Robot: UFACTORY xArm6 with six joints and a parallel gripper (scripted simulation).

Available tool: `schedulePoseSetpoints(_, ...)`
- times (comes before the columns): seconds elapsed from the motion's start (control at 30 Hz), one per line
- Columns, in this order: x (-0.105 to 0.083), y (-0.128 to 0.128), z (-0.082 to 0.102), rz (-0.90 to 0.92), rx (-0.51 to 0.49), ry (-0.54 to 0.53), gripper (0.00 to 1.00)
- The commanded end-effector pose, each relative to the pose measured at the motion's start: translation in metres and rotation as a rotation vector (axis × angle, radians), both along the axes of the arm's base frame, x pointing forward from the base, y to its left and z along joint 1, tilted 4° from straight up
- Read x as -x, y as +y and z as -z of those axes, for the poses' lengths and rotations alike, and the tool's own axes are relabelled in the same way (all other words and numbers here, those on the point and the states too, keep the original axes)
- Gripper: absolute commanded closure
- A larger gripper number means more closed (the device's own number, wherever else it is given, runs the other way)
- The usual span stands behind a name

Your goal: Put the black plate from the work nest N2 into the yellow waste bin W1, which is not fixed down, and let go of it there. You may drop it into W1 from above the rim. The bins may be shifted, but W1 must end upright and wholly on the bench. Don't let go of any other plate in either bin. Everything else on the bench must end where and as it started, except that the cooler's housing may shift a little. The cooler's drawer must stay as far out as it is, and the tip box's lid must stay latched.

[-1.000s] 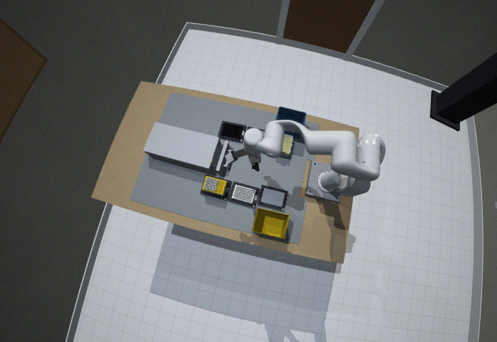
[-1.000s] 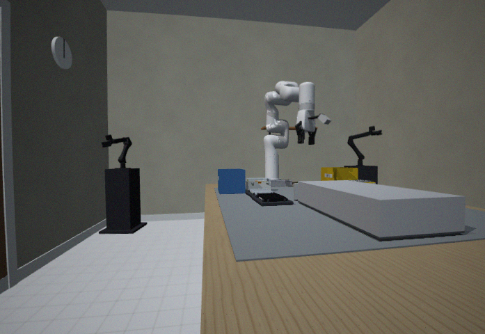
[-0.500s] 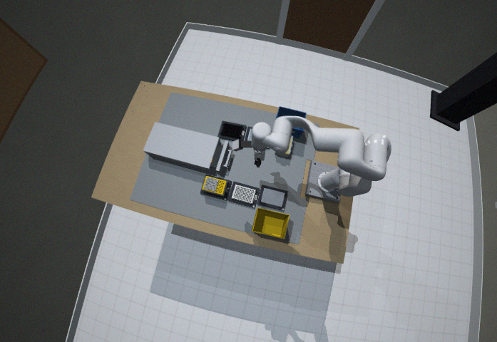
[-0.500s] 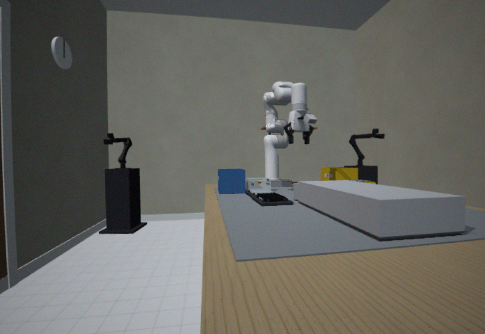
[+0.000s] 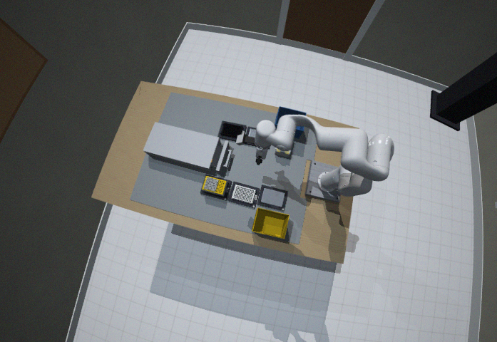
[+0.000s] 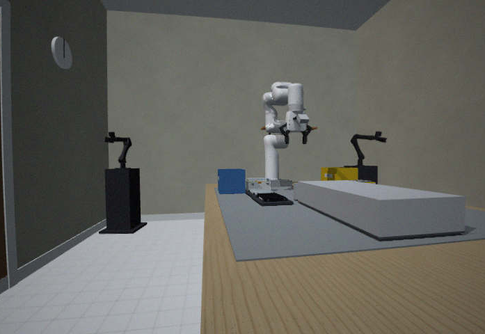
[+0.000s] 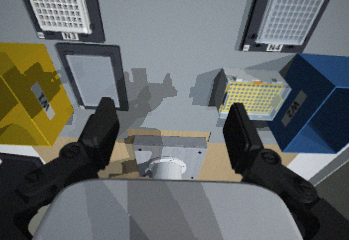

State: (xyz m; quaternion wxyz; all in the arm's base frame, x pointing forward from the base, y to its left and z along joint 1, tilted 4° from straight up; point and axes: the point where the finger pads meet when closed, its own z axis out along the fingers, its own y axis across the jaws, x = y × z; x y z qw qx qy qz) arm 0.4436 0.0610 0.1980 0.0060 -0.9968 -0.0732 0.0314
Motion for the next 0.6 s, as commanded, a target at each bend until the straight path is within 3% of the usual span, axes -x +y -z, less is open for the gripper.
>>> schedulePoseSetpoints(0.0,-0.001,0.000,-0.002,0.003,0.000,-0.005,0.00)
schedulePoseSetpoints(0.1,-0.001,0.000,-0.002,0.003,0.000,-0.005,0.00)
schedulePoseSetpoints(0.57,-0.047,-0.031,0.020,-0.021,-0.001,-0.005,0.00)
